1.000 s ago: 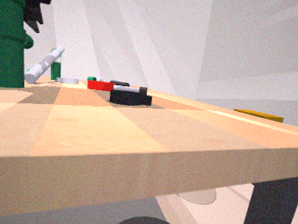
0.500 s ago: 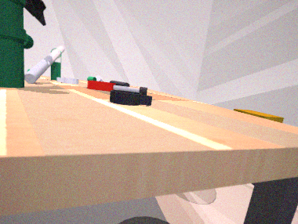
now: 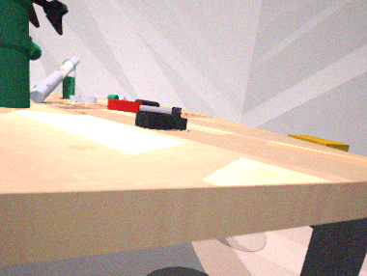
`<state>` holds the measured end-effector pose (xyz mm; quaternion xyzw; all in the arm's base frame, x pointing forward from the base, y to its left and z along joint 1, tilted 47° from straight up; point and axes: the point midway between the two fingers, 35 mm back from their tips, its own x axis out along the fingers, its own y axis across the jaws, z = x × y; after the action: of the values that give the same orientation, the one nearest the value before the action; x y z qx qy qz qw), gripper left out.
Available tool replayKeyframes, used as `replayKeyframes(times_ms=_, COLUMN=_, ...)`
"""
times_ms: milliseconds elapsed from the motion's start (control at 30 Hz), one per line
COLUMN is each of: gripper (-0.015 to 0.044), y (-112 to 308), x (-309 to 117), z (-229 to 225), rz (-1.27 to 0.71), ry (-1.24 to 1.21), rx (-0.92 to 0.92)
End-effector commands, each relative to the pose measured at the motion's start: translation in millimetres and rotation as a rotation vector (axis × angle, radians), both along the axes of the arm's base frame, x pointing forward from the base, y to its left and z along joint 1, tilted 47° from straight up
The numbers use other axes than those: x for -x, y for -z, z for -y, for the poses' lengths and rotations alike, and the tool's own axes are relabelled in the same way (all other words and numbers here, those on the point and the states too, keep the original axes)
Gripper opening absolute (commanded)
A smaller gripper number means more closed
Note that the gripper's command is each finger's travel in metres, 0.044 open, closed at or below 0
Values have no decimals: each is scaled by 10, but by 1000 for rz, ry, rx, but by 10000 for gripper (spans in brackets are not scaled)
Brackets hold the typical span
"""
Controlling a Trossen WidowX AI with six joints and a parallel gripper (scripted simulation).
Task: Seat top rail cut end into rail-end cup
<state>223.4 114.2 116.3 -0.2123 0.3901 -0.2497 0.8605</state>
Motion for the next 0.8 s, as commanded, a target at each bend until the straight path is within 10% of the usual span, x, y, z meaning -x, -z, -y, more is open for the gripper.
replayKeyframes(times_ms=0, gripper=440, y=169, x=-103, z=149, rz=167, ry=378, rx=-223)
replayKeyframes(times_ms=233, gripper=440, y=427, x=-221, z=402, rz=489, ry=971, rx=-465)
replayKeyframes(times_ms=767, gripper=440, y=433, x=-223, z=409, rz=499, ry=987, rx=-470)
